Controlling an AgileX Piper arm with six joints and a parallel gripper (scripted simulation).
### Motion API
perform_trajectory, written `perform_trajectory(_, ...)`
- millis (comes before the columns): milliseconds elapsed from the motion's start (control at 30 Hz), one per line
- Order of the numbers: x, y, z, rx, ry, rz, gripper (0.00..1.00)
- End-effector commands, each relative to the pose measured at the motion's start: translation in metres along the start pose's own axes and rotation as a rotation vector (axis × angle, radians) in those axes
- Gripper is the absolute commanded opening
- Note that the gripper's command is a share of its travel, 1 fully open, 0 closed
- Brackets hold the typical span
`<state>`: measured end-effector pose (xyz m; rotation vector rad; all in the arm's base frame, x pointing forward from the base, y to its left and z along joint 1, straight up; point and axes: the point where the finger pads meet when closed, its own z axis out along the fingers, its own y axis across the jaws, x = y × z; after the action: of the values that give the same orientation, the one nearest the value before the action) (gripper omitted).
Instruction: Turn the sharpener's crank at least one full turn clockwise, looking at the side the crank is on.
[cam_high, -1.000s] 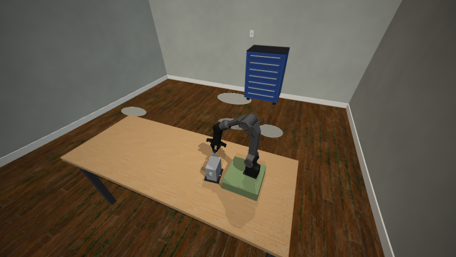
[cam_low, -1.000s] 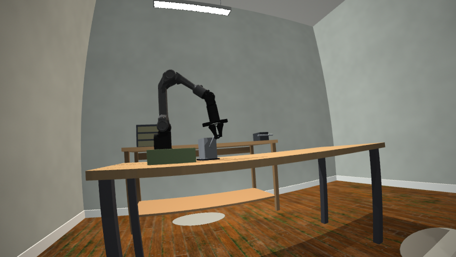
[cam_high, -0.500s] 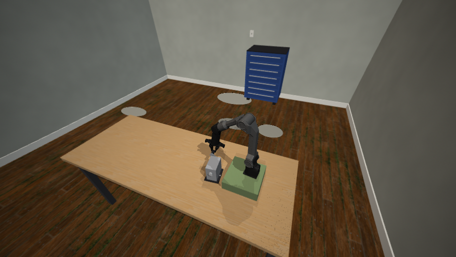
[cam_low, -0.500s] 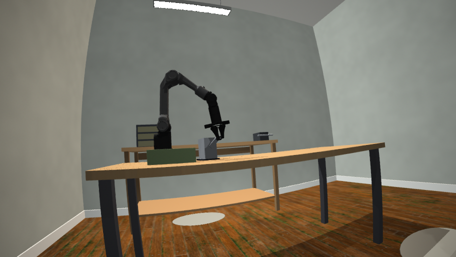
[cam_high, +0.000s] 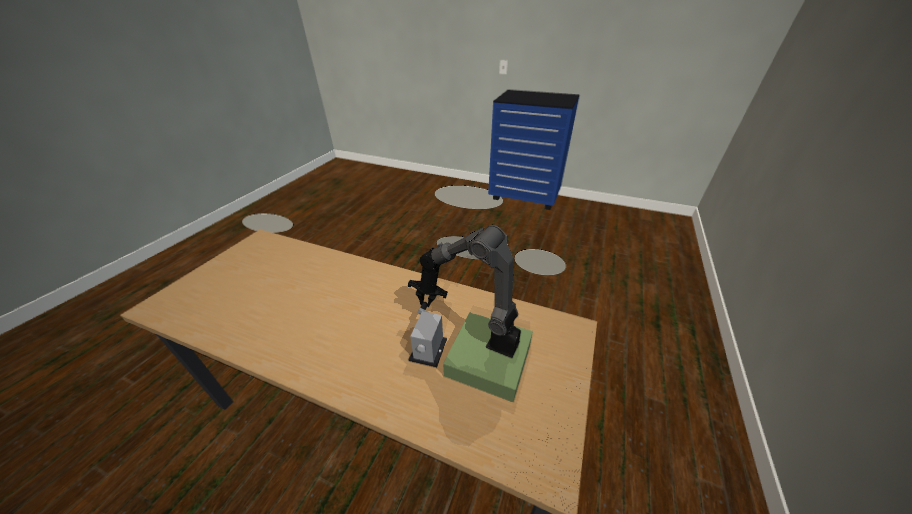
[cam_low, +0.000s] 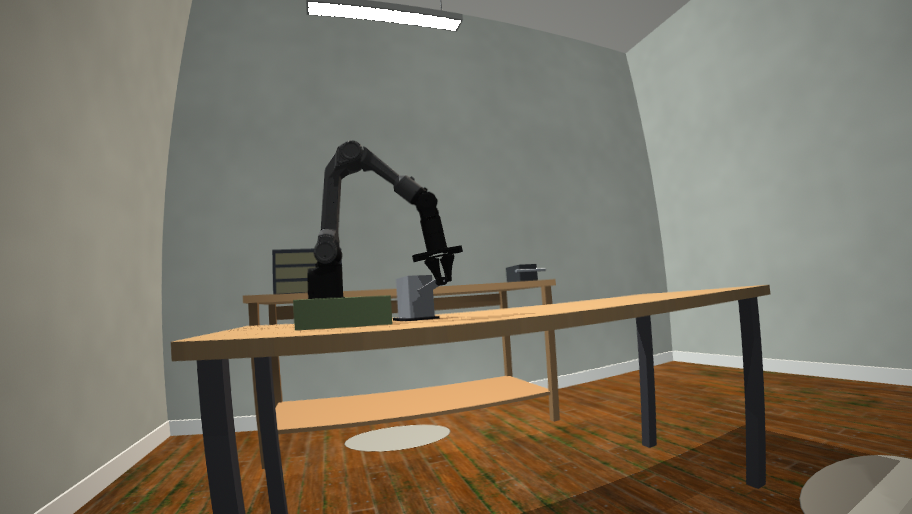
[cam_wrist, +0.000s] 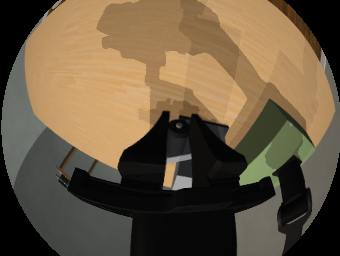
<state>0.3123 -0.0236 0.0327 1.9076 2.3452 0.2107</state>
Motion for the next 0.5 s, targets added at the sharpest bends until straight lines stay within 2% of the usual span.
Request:
perform_trajectory(0,0.000,0.001,0.001,0.000,0.000,0.001,0.20)
perform_trajectory(467,0.000,0.002,0.017,0.002,0.001,0.000,0.20)
